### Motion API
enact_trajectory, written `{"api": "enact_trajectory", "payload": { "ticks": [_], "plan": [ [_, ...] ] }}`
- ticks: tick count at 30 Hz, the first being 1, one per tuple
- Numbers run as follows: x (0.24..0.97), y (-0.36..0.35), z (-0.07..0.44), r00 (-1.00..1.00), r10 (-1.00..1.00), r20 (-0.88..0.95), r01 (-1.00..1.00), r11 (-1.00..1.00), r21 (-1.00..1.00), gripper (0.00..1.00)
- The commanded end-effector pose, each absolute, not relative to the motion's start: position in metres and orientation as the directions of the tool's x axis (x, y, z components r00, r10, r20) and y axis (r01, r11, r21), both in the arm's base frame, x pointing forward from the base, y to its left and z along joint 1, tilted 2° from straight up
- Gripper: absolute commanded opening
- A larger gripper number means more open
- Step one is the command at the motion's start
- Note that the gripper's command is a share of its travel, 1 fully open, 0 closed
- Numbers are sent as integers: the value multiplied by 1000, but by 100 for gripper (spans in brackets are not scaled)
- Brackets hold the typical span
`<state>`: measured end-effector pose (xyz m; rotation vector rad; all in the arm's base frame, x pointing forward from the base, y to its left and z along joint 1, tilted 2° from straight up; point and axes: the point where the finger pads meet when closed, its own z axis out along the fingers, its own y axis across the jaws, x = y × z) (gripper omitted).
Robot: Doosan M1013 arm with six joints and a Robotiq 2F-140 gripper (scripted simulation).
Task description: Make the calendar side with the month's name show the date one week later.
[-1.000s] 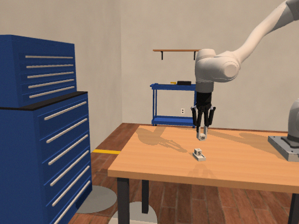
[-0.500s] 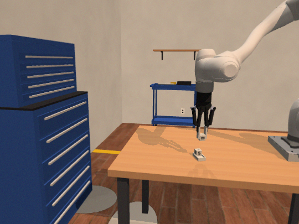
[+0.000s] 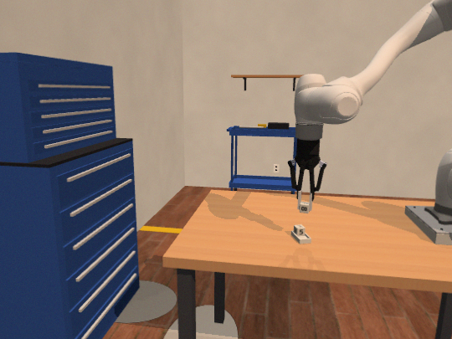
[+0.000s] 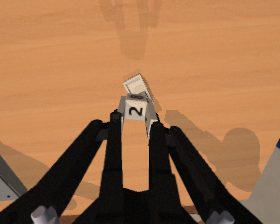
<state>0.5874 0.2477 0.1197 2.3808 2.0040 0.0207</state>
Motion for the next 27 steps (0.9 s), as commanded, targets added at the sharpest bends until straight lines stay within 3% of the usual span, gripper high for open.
{"api": "enact_trajectory", "payload": {
  "ticks": [1, 10, 13, 15, 27],
  "plan": [
    [587, 248, 120, 339, 941, -9, 940, -339, 37, 25],
    [587, 248, 120, 672, 741, 5, 740, -671, 37, 25],
    [587, 248, 120, 674, 739, 6, 738, -674, 37, 25],
    [587, 248, 120, 787, 617, 12, 616, -787, 36, 25],
    [587, 248, 120, 978, 205, 26, 205, -978, 27, 25]
  ]
}}
